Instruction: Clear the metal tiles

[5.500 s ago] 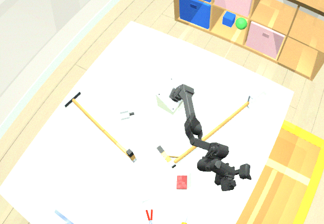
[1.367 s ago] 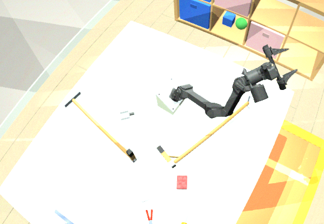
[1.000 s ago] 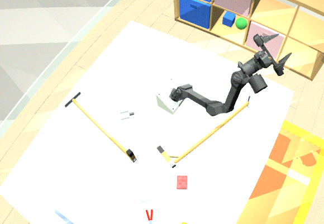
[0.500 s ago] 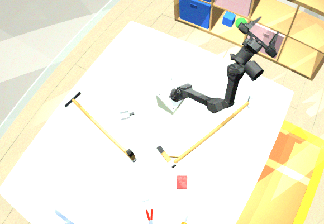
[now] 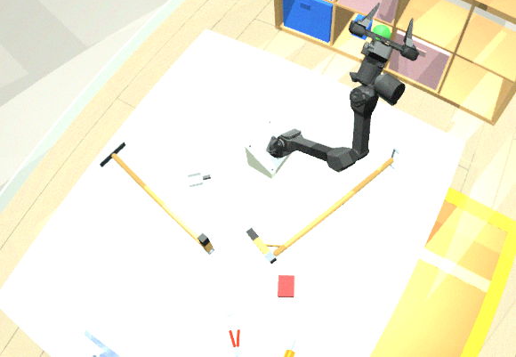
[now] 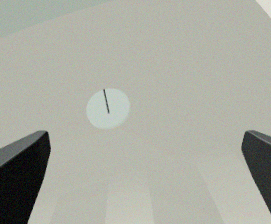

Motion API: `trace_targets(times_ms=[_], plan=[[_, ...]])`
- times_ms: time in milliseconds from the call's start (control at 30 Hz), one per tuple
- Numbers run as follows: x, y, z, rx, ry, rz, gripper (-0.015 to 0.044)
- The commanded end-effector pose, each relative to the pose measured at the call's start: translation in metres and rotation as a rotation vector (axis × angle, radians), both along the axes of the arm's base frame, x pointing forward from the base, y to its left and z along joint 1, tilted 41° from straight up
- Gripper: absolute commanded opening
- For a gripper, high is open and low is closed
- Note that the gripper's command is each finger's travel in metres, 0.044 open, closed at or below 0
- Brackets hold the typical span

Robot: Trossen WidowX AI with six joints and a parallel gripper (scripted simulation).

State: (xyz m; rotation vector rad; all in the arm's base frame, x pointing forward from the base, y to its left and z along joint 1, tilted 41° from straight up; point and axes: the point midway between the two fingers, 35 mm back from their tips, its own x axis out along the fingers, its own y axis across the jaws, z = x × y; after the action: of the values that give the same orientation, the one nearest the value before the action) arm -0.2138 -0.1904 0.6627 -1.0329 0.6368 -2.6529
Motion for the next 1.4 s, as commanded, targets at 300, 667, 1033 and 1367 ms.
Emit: trace_targets(times_ms=[300, 667, 1033, 1367], plan=[[-0.009, -0.066, -0.048, 0.128, -0.117, 0.176, 0.0440], [-0.007, -0.114, -0.090, 0.226, -0.220, 0.315, 0.0440], [0.003, -0.156, -0.135, 0.324, -0.334, 0.448, 0.0440], [0.018, -0.189, -0.179, 0.414, -0.447, 0.563, 0.0440]])
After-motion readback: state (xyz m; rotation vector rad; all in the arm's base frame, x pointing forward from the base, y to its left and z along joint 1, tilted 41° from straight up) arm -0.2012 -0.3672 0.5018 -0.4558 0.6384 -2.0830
